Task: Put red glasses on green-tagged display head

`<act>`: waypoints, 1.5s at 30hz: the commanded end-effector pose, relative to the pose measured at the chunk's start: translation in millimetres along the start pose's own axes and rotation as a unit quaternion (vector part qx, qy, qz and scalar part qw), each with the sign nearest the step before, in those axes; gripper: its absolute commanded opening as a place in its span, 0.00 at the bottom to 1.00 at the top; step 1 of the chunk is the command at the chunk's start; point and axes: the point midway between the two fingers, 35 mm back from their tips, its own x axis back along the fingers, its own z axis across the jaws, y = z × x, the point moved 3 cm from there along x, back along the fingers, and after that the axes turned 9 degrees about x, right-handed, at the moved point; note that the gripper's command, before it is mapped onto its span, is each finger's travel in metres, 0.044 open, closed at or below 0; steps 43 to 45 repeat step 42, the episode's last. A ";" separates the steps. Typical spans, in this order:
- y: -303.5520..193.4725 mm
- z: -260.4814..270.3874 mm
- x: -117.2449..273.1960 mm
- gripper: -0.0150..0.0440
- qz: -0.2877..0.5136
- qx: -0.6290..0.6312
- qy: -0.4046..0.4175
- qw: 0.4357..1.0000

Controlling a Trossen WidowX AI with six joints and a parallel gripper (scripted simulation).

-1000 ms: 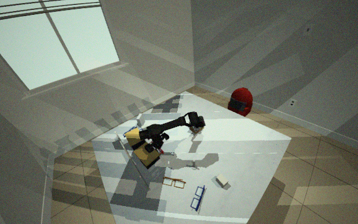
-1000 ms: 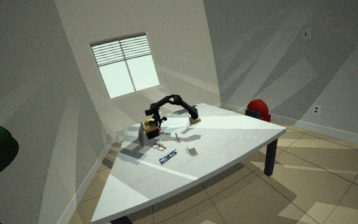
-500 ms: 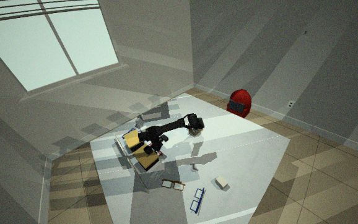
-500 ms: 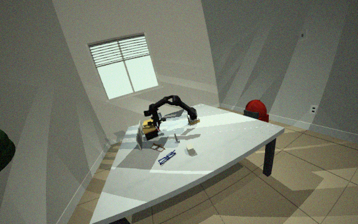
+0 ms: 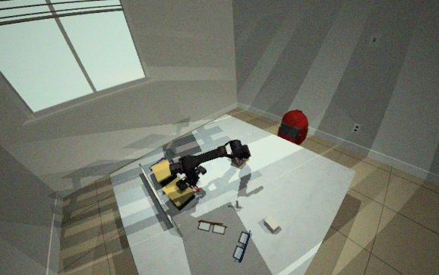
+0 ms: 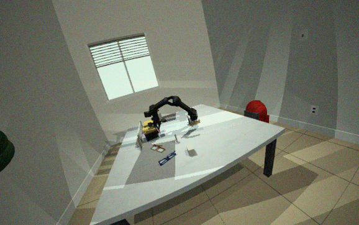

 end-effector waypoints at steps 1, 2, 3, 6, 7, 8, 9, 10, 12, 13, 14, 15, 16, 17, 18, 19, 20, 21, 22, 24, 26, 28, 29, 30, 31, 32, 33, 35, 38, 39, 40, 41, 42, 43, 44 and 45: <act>-0.4 0.3 -1.7 0.25 0.002 -0.003 0.002 1.000; -0.4 0.3 -1.8 0.25 0.002 -0.003 0.002 1.000; -0.1 -0.1 -0.8 0.30 0.000 0.000 0.000 1.000; -0.1 -0.1 -0.8 0.43 0.000 0.000 0.000 1.000; -0.1 -0.1 -0.8 0.44 0.000 0.000 0.000 1.000; -0.1 -0.1 -0.8 0.44 0.000 0.000 0.000 1.000; -0.1 -0.1 -0.8 0.44 0.000 0.000 0.000 1.000; -0.1 -0.1 -0.8 0.44 0.000 0.000 0.000 1.000; -0.1 -0.1 -0.8 0.44 0.000 0.000 0.000 1.000; -0.1 -0.1 -0.8 0.44 0.000 0.000 0.000 1.000; -0.1 -0.1 -0.8 0.44 0.000 0.000 0.000 1.000; 0.0 0.2 0.2 0.44 0.000 0.000 -0.001 1.000; 0.2 0.8 2.2 0.44 0.001 -0.001 -0.004 1.000; 0.3 1.4 4.9 0.44 0.001 -0.001 -0.007 1.000; 0.4 2.3 8.4 0.44 0.002 -0.001 -0.011 1.000; 0.5 3.2 12.9 0.44 0.003 -0.001 -0.016 1.000; 0.5 4.1 17.5 0.44 0.004 -0.002 -0.021 1.000; 0.3 4.9 22.2 0.44 0.006 -0.002 -0.026 1.000; 0.1 5.5 26.7 0.44 0.007 -0.002 -0.031 0.999; -0.2 5.9 30.6 0.44 0.009 -0.002 -0.035 0.999; -0.2 5.9 30.6 0.44 0.009 -0.002 -0.035 0.999; -0.4 4.5 31.1 0.44 0.009 -0.003 -0.035 0.999; -0.6 2.0 31.9 0.44 0.009 -0.003 -0.035 0.999; -1.1 -1.7 33.1 0.44 0.009 -0.003 -0.035 0.999; -1.7 -6.9 34.8 0.44 0.009 -0.003 -0.036 0.999; -2.5 -12.4 36.4 0.44 0.009 -0.003 -0.036 0.999; -3.5 -18.6 38.0 0.44 0.009 -0.003 -0.036 0.999; -5.2 -28.7 40.5 0.44 0.009 -0.003 -0.036 0.999; -5.5 -30.1 40.8 0.44 0.009 -0.003 -0.036 0.999; -5.7 -31.6 41.7 0.44 0.009 -0.003 -0.036 0.999; -6.1 -34.8 43.7 0.44 0.009 -0.003 -0.036 0.999; -6.8 -40.2 46.9 0.44 0.008 -0.004 -0.036 0.999; -7.5 -44.7 49.6 0.44 0.008 -0.004 -0.037 0.999; -7.5 -44.7 49.6 0.44 0.008 -0.004 -0.037 0.999; -7.5 -44.7 49.6 0.44 0.008 -0.004 -0.037 0.999; -7.5 -44.7 49.6 0.44 0.008 -0.004 -0.037 0.999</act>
